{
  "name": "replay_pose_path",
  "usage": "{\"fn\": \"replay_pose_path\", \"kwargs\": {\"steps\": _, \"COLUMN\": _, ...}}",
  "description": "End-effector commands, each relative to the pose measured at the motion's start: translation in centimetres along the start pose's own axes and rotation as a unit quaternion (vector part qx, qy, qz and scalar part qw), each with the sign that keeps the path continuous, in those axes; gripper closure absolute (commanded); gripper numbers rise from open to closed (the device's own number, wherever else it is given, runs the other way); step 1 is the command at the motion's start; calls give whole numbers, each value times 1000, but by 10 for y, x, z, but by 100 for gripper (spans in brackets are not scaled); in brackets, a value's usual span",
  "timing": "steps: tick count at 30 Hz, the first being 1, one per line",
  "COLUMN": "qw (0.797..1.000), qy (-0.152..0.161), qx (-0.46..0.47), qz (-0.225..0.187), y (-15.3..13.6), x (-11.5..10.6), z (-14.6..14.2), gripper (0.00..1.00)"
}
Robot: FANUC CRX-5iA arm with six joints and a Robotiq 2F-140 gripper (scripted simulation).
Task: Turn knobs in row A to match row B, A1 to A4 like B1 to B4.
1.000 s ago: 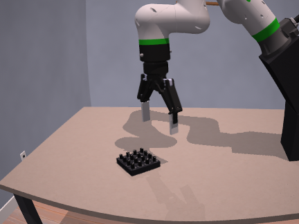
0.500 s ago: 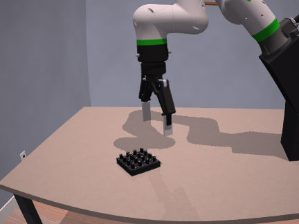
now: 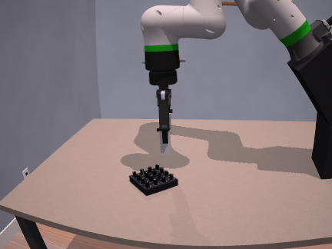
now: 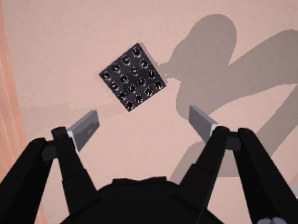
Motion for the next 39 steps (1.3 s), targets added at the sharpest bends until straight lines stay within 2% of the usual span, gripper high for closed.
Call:
{"fn": "replay_pose_path", "kwargs": {"steps": 1, "qw": 997, "qy": -5, "qx": 78, "qz": 6, "y": 6, "x": 1, "z": -5, "gripper": 0}}
{"fn": "replay_pose_path", "kwargs": {"steps": 9, "qw": 979, "qy": -5, "qx": 204, "qz": 9, "y": 14, "x": 2, "z": -12, "gripper": 0}}
{"fn": "replay_pose_path", "kwargs": {"steps": 11, "qw": 979, "qy": -5, "qx": 204, "qz": 9, "y": 14, "x": 2, "z": -12, "gripper": 0}}
{"fn": "replay_pose_path", "kwargs": {"steps": 12, "qw": 968, "qy": -4, "qx": 249, "qz": 9, "y": 17, "x": 3, "z": -15, "gripper": 0}}
{"fn": "replay_pose_path", "kwargs": {"steps": 18, "qw": 943, "qy": -3, "qx": 334, "qz": 10, "y": 22, "x": 3, "z": -20, "gripper": 0}}
{"fn": "replay_pose_path", "kwargs": {"steps": 26, "qw": 894, "qy": -2, "qx": 449, "qz": 11, "y": 29, "x": 4, "z": -29, "gripper": 0}}
{"fn": "replay_pose_path", "kwargs": {"steps": 28, "qw": 894, "qy": -2, "qx": 449, "qz": 11, "y": 29, "x": 4, "z": -29, "gripper": 0}}
{"fn": "replay_pose_path", "kwargs": {"steps": 29, "qw": 872, "qy": -1, "qx": 489, "qz": 11, "y": 31, "x": 5, "z": -32, "gripper": 0}}
{"fn": "replay_pose_path", "kwargs": {"steps": 33, "qw": 844, "qy": -1, "qx": 536, "qz": 10, "y": 34, "x": 5, "z": -36, "gripper": 0}}
{"fn": "replay_pose_path", "kwargs": {"steps": 39, "qw": 791, "qy": 0, "qx": 612, "qz": 10, "y": 37, "x": 6, "z": -43, "gripper": 0}}
Point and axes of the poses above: the point where the finger pads meet when closed, its own x axis out along the fingers, its own z axis across the jaws, y = z × x, the point moved 6 cm from there along -x, back along the fingers, and after that the axes turned 9 degrees about x, right-handed, at the moved point
